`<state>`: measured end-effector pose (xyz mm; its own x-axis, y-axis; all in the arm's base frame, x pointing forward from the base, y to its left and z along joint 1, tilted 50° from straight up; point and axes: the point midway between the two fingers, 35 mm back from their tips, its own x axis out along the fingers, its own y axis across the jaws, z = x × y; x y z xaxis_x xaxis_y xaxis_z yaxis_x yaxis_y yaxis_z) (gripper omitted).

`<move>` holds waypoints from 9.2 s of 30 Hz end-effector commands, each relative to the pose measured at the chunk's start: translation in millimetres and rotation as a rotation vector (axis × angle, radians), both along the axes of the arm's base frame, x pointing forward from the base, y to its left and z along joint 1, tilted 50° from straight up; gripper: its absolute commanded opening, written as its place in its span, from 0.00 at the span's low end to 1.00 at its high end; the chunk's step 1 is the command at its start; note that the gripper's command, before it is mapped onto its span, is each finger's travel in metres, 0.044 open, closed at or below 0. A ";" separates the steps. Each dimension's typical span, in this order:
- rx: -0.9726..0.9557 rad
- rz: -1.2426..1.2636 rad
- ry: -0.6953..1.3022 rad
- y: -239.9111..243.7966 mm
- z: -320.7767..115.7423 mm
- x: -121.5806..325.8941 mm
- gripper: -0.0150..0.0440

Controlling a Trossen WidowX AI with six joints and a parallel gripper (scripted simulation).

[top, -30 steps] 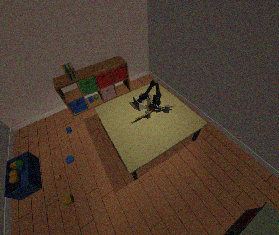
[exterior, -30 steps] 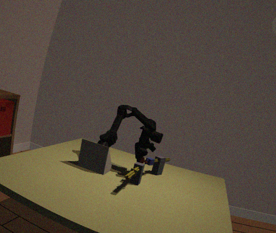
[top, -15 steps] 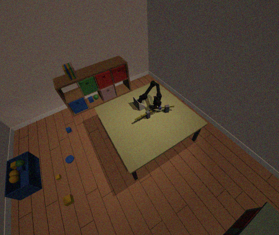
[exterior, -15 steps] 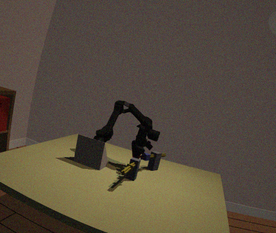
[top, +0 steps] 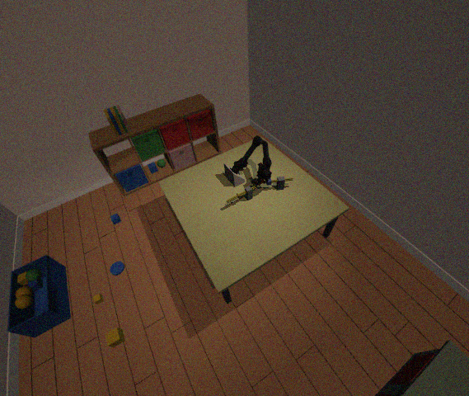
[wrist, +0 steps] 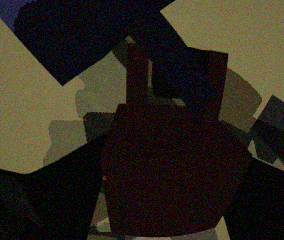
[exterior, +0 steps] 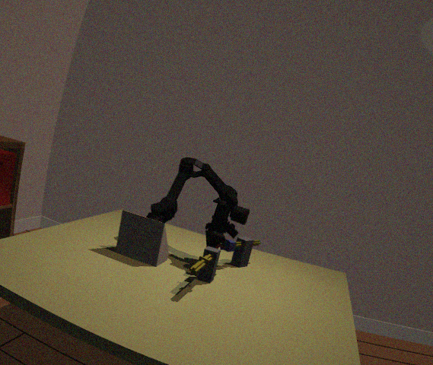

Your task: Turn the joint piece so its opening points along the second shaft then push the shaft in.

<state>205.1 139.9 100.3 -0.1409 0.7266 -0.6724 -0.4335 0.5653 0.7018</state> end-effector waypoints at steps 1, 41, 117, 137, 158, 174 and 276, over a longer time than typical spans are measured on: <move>0.004 -0.001 0.005 1.3 0.1 -0.7 0.60; 0.004 -0.001 0.005 1.3 0.1 -0.7 0.56; 0.006 0.004 0.000 1.0 0.3 -0.8 0.25; 0.039 0.203 -0.268 -6.3 -10.7 8.9 0.25; 0.081 0.418 -0.545 -11.0 -19.7 22.6 0.25; 0.118 0.583 -0.752 -12.1 -23.7 34.8 0.25; -0.018 0.073 -0.321 -116.5 64.5 58.1 1.00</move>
<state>264.4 32.7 157.4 0.0231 0.7106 -0.7032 -0.7434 0.4825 0.4632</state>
